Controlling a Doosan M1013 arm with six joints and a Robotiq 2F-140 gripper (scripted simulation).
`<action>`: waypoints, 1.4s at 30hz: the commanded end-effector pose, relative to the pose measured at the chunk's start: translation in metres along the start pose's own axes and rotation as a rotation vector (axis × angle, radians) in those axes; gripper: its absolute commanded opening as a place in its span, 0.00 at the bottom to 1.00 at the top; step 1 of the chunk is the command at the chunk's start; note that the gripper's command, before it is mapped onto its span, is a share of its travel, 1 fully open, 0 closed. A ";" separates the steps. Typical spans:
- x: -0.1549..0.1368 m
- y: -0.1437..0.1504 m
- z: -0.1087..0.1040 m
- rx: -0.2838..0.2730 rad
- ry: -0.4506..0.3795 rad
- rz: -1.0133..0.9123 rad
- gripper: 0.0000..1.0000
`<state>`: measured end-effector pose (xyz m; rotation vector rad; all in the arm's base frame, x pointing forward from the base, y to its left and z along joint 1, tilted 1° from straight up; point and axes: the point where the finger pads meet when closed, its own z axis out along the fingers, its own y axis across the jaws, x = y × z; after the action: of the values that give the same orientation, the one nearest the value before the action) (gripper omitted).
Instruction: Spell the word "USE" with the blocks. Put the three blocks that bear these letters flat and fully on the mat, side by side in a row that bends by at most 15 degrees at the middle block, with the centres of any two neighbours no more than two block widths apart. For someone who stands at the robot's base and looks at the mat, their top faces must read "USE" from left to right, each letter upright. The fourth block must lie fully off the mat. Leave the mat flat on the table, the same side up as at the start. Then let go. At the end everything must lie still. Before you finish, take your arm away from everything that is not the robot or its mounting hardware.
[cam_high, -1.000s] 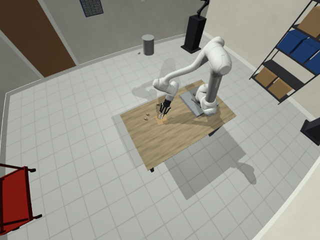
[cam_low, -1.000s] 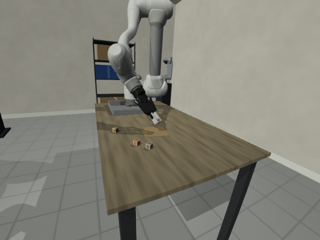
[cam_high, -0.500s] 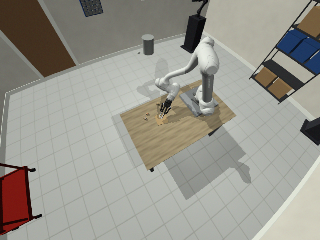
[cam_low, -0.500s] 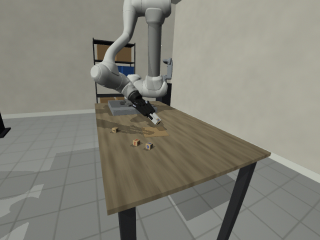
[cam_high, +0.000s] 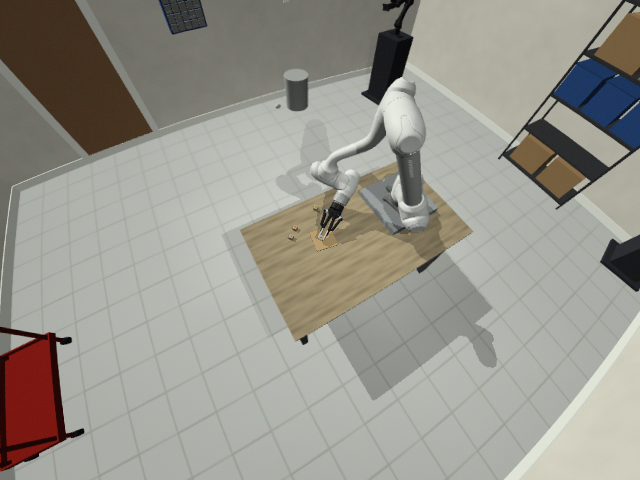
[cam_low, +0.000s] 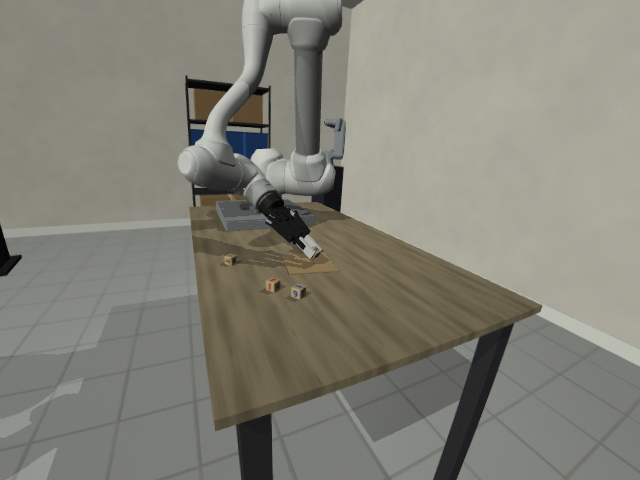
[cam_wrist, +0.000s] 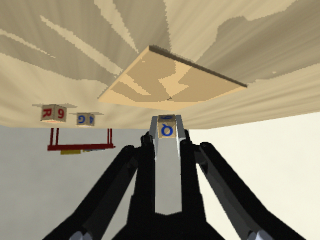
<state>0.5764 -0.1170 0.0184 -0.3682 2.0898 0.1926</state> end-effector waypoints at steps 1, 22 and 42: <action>0.006 0.002 0.001 0.001 -0.004 0.004 0.13; 0.020 0.002 0.010 0.001 -0.004 0.004 0.13; 0.020 0.002 0.010 0.001 -0.004 0.004 0.13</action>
<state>0.5768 -0.1172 -0.0031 -0.3676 2.0881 0.1922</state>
